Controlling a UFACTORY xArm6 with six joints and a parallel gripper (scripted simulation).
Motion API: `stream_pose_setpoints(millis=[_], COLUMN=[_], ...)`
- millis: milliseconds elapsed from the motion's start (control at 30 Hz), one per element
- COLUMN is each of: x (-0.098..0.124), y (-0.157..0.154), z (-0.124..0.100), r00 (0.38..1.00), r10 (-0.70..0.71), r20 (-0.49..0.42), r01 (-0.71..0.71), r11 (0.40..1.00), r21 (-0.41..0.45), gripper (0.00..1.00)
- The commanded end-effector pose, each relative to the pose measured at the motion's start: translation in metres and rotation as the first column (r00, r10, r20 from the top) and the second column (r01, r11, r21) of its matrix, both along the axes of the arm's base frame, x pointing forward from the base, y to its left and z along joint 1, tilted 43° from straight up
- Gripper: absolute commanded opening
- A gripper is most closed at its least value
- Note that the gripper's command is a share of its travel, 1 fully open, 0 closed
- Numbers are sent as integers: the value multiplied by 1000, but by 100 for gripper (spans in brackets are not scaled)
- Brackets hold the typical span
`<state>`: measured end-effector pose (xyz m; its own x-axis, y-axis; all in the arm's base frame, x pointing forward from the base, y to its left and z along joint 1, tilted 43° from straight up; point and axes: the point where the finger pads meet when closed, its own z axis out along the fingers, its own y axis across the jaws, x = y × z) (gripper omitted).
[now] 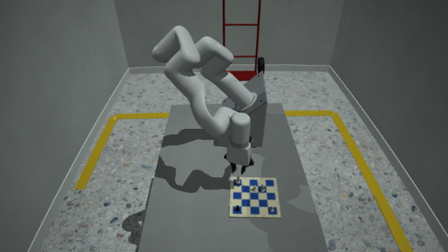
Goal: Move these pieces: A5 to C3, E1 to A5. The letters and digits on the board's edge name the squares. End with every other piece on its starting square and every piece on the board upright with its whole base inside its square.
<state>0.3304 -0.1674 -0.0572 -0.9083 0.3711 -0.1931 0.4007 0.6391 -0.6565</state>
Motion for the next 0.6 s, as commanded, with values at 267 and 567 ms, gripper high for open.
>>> stream_pose_setpoints(millis=[267,567], x=[-1,-2], y=[-11,-17], z=[-12,-18], r00=[1000,1000], r10=[1,1], r20=[3,3], r01=[-1,-1], r11=[1000,1000], r21=[0,0], gripper=[37,37])
